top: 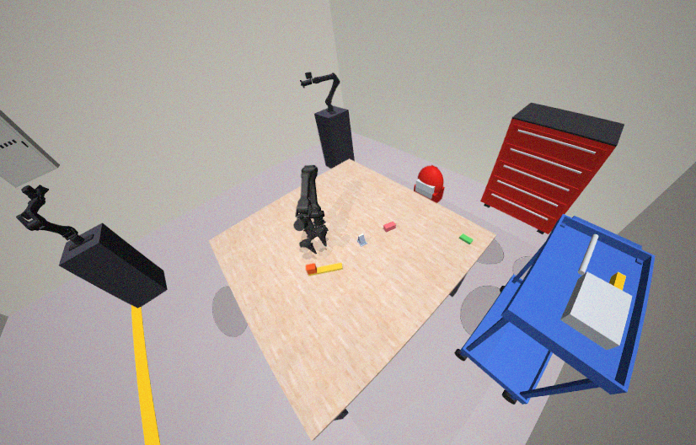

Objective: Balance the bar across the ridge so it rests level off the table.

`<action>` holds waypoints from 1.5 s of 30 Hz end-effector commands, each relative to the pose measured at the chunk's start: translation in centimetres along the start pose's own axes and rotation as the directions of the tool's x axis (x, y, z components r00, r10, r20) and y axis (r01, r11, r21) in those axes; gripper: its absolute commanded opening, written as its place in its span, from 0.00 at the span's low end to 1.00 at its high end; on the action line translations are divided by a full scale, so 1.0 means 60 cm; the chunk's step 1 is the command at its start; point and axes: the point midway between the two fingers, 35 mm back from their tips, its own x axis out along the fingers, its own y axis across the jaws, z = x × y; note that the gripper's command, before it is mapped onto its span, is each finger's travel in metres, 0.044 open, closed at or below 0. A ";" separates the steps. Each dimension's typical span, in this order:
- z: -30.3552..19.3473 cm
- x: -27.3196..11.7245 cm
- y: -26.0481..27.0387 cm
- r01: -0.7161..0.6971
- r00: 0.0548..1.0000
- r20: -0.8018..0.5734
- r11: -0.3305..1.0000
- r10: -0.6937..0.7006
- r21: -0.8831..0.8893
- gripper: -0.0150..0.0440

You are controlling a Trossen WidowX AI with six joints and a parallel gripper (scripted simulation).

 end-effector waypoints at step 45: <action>0.094 -0.004 -0.105 -0.246 0.949 -0.258 0.940 0.183 -0.235 0.79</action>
